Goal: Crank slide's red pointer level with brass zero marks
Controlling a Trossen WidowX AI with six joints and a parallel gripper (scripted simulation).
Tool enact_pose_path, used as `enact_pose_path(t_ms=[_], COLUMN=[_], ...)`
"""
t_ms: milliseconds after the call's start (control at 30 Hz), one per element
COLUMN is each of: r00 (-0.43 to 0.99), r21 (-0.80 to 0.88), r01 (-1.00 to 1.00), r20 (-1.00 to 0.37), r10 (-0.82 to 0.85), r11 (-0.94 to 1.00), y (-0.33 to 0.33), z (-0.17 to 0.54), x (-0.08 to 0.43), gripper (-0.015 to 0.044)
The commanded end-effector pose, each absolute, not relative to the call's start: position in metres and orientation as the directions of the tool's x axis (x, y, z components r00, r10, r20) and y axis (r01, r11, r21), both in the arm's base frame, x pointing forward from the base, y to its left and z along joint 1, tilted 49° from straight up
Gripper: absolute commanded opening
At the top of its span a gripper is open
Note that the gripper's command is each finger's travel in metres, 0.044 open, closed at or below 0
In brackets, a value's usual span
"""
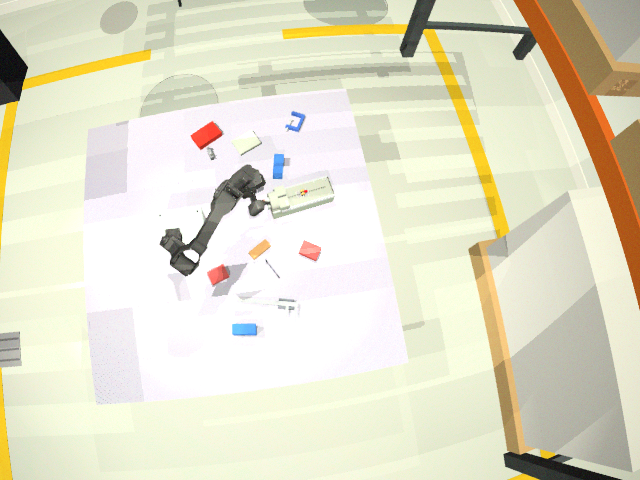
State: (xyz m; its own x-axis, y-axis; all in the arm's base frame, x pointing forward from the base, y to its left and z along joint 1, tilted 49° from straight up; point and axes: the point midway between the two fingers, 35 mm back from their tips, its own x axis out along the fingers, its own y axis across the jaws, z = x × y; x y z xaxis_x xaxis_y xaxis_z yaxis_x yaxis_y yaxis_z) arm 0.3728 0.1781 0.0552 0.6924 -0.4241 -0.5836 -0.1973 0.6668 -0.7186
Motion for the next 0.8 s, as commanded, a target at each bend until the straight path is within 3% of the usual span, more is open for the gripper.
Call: enact_pose_path(t_ms=[0, 767], r00=[0.698, 0.7], r21=[-0.725, -0.726], r01=[-0.198, -0.2], r20=[-0.577, -0.576], r10=[-0.424, -0.424], r11=[0.66, 0.658], y=[0.172, 0.135], z=[0.056, 0.022], x=[0.359, 0.357], gripper=[0.044, 0.044])
